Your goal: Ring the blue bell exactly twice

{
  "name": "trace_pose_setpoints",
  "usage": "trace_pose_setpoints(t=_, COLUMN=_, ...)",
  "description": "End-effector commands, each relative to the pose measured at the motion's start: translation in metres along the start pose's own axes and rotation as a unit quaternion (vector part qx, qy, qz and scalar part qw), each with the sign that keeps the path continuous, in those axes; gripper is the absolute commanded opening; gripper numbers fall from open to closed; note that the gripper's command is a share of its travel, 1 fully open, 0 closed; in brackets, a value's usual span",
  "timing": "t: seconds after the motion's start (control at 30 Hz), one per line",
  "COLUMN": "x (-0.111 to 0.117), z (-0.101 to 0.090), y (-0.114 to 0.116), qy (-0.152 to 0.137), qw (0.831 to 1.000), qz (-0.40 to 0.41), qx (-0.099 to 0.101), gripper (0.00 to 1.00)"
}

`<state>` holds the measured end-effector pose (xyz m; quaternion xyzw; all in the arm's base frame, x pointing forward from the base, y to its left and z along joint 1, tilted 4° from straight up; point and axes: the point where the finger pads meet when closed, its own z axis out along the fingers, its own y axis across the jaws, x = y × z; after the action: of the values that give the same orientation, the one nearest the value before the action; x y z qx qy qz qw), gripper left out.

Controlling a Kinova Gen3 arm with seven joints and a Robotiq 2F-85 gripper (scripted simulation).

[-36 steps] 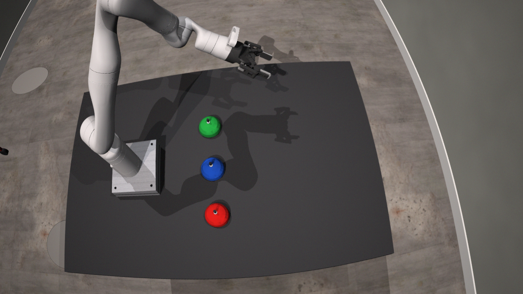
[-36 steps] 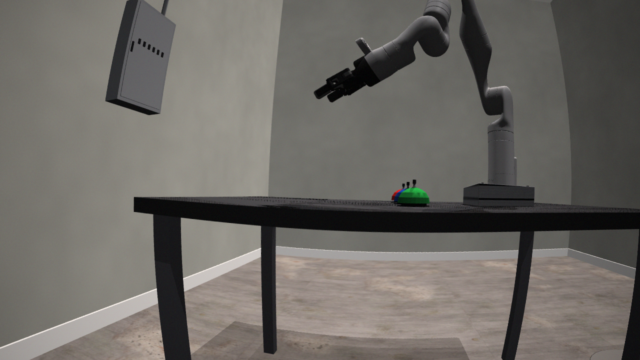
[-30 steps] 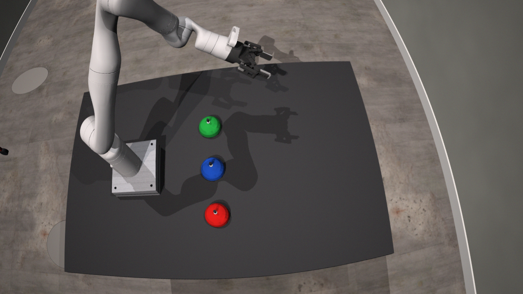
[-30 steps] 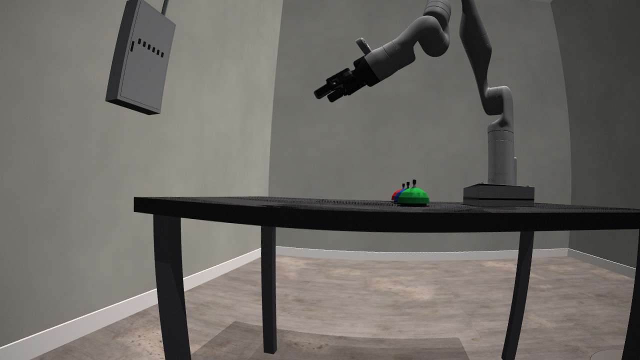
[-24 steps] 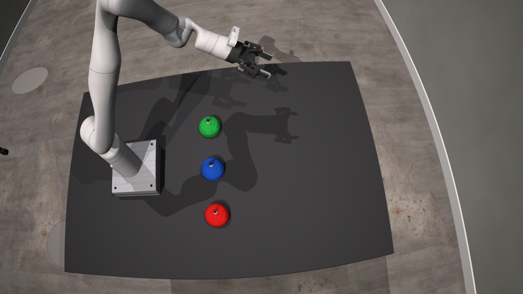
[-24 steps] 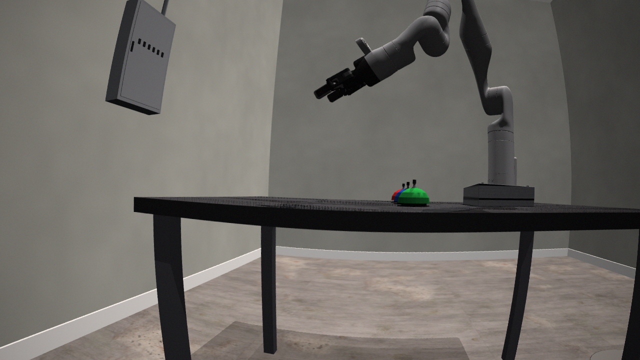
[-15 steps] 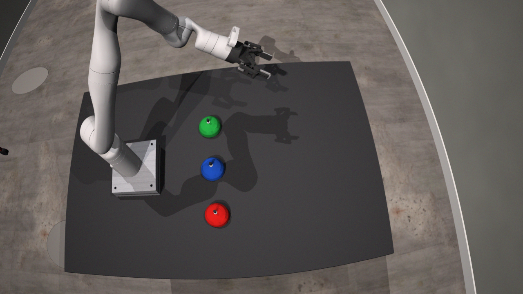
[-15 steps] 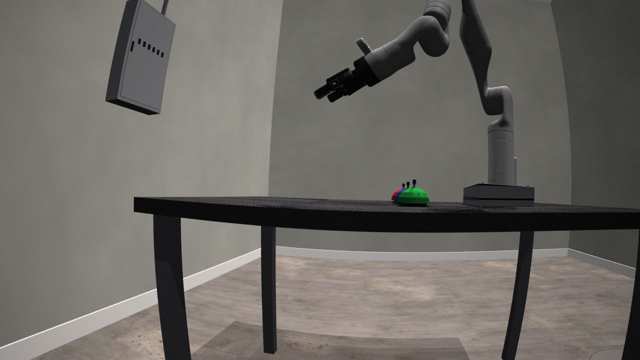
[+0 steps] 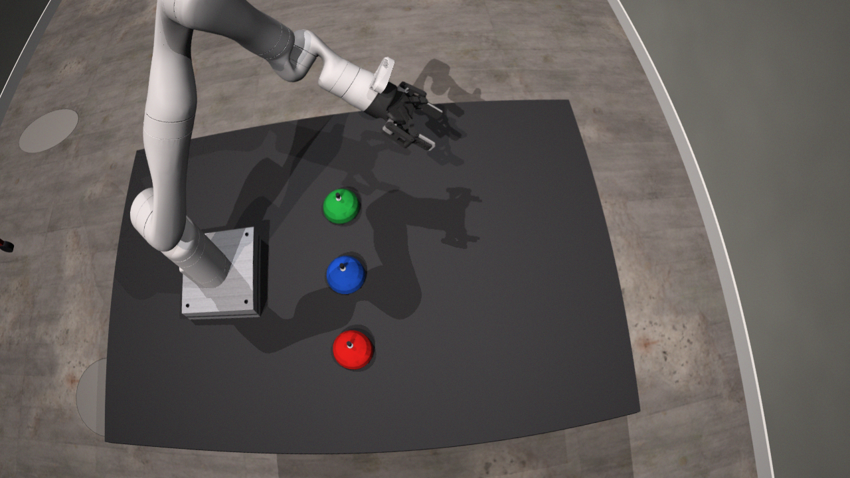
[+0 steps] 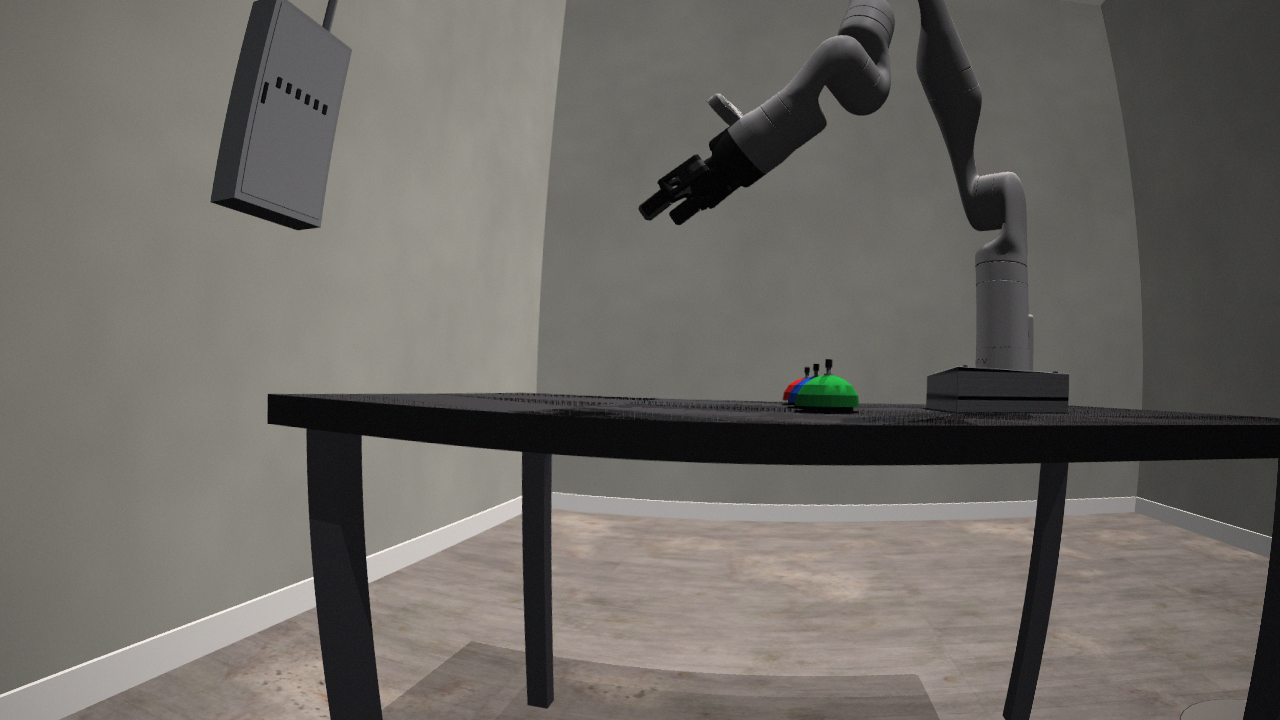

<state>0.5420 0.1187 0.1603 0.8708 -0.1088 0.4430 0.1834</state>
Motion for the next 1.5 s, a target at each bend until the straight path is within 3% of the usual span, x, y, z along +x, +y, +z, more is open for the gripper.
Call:
trace_pose_setpoints(t=0.0, x=-0.003, z=0.006, y=0.019, qy=-0.016, qw=1.000, qz=0.015, qx=-0.016, gripper=1.00)
trace_pose_setpoints(t=0.2, x=-0.032, z=0.017, y=0.072, qy=-0.083, qw=0.992, qz=0.063, qx=-0.066, gripper=1.00)
trace_pose_setpoints(t=0.4, x=-0.072, z=0.018, y=0.129, qy=-0.166, qw=0.970, qz=0.132, qx=-0.120, gripper=1.00)
trace_pose_setpoints(t=0.47, x=-0.072, z=0.018, y=0.129, qy=-0.166, qw=0.970, qz=0.132, qx=-0.120, gripper=1.00)
trace_pose_setpoints(t=0.6, x=-0.094, z=0.013, y=0.154, qy=-0.210, qw=0.951, qz=0.173, qx=-0.145, gripper=1.00)
trace_pose_setpoints(t=0.87, x=-0.094, z=0.013, y=0.154, qy=-0.210, qw=0.951, qz=0.173, qx=-0.145, gripper=1.00)
trace_pose_setpoints(t=0.9, x=-0.101, z=0.011, y=0.162, qy=-0.224, qw=0.944, qz=0.188, qx=-0.152, gripper=1.00)
trace_pose_setpoints(t=1.1, x=-0.101, z=0.011, y=0.162, qy=-0.224, qw=0.944, qz=0.188, qx=-0.152, gripper=1.00)
trace_pose_setpoints(t=1.13, x=-0.108, z=0.008, y=0.169, qy=-0.238, qw=0.936, qz=0.202, qx=-0.160, gripper=1.00)
trace_pose_setpoints(t=1.47, x=-0.115, z=0.006, y=0.176, qy=-0.252, qw=0.928, qz=0.217, qx=-0.167, gripper=1.00)
